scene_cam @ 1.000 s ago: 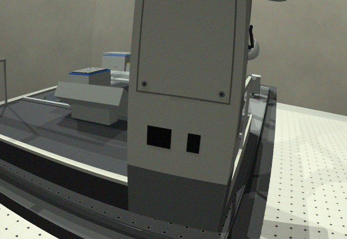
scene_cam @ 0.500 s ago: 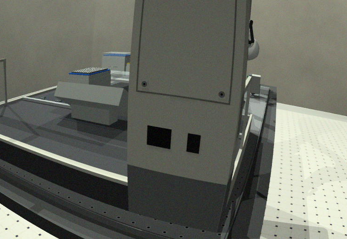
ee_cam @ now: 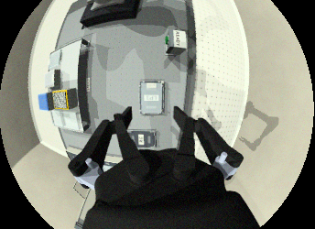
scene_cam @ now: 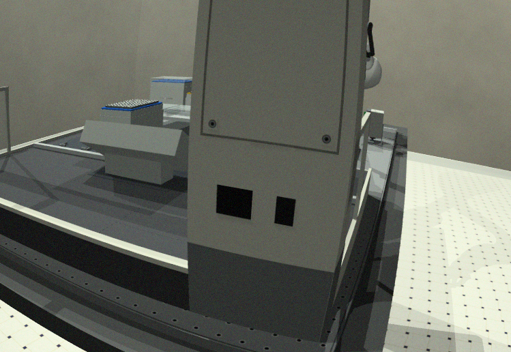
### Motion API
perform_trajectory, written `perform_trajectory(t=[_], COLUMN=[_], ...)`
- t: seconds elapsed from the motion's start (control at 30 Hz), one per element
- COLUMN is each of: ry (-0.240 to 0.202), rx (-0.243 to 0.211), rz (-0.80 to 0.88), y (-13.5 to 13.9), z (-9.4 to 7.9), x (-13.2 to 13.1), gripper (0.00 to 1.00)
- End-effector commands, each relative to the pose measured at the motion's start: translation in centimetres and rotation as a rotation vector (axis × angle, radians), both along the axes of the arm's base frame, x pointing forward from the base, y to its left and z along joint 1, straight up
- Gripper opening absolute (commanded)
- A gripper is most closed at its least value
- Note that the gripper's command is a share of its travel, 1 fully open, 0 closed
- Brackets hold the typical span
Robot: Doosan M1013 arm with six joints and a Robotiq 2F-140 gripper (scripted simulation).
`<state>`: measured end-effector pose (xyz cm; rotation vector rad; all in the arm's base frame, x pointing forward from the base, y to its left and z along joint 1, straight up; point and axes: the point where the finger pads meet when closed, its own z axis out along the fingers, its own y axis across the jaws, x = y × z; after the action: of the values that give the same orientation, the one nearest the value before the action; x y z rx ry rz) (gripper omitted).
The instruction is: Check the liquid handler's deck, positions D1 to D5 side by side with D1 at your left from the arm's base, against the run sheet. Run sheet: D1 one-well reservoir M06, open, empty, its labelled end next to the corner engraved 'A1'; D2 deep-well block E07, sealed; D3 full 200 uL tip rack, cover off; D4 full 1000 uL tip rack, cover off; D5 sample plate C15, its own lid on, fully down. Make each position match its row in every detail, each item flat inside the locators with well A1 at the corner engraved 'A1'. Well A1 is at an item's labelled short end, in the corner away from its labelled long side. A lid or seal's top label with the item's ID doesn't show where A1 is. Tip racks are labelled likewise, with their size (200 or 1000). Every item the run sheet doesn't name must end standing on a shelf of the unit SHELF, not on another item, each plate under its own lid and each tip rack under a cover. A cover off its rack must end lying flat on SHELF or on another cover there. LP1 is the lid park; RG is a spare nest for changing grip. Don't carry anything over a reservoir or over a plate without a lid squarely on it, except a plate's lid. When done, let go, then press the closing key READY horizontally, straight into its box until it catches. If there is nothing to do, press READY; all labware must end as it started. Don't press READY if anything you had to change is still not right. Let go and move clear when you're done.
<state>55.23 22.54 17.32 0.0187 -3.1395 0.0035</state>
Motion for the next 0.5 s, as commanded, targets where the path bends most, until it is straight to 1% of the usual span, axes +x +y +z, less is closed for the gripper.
perform_trajectory(t=[0.0, 0.47], ry=[-0.001, -0.001], rx=[0.001, 0.001], rz=[0.0, 0.0], y=[0.0, 0.0], z=[0.4, 2.4], x=[0.0, 0.0], gripper=[0.66, 0.66])
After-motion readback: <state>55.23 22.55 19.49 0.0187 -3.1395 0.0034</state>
